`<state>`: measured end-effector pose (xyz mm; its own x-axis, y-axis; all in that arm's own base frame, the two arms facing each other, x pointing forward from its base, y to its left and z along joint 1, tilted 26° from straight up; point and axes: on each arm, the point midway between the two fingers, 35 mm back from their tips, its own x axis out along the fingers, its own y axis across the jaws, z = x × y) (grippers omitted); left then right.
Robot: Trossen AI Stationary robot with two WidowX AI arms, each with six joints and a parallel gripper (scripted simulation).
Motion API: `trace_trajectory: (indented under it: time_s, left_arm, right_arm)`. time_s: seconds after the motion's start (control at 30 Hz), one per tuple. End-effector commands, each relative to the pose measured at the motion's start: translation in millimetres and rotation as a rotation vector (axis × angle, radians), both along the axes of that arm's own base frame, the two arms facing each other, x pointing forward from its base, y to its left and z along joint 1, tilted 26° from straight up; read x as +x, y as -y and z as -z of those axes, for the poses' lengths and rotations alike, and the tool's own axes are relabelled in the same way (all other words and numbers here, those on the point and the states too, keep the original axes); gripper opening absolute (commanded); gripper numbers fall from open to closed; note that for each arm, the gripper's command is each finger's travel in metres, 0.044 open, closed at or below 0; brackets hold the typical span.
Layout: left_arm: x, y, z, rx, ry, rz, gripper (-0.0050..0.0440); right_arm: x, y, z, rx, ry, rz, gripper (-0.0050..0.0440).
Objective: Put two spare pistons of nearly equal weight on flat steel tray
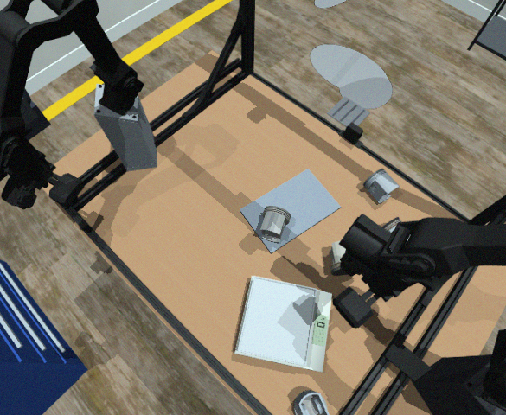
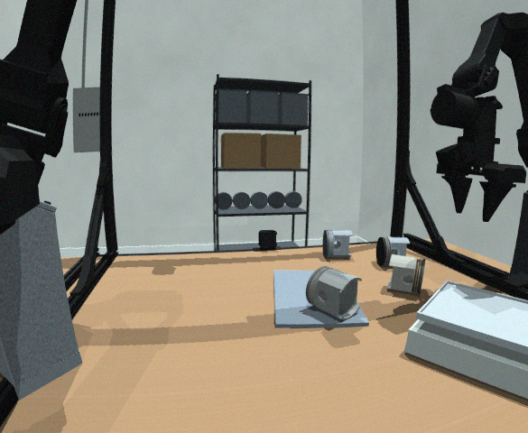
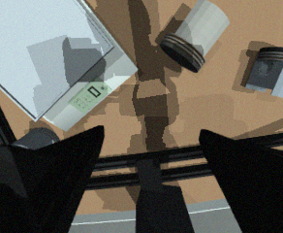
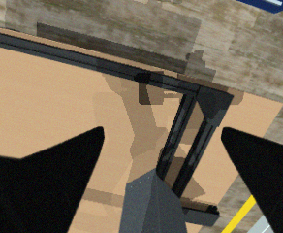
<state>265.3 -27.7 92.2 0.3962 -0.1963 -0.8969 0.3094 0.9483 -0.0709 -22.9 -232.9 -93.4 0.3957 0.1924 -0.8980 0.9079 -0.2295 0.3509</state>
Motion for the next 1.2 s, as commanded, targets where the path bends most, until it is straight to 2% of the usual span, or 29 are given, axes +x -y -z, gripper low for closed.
trace_trajectory:
  time_s: [0.0, 0.4, 0.47, 0.57, 0.97, 1.03, 1.17]
  left_arm:
    - [-2.1, 15.4, -3.0, 0.035, 0.021, 0.078, 0.0378]
    - [-6.2, 74.3, -13.8, 0.162, 0.084, 0.365, 0.0378]
    - [-6.2, 74.3, -13.8, 0.162, 0.084, 0.365, 0.0378]
    - [-7.2, 89.0, -16.6, 0.192, 0.099, 0.432, 0.0378]
    - [-11.3, 147.8, -27.4, 0.192, 0.099, 0.432, 0.0378]
    - [-11.3, 147.8, -27.4, 0.192, 0.099, 0.432, 0.0378]
    - [-12.7, 167.5, -31.0, 0.192, 0.099, 0.432, 0.0378]
  right_arm:
    - [0.2, -0.2, 0.0, 0.001, 0.001, 0.000, 0.0440]
    - [0.2, -0.2, 0.0, 0.001, 0.001, 0.000, 0.0440]
    - [0.2, -0.2, 0.0, 0.001, 0.001, 0.000, 0.0440]
    - [0.2, -0.2, 0.0, 0.001, 0.001, 0.000, 0.0440]
    - [0.2, -0.2, 0.0, 0.001, 0.001, 0.000, 0.0440]
    - [0.2, -0.2, 0.0, 0.001, 0.001, 0.000, 0.0440]
    - [0.2, -0.2, 0.0, 0.001, 0.001, 0.000, 0.0440]
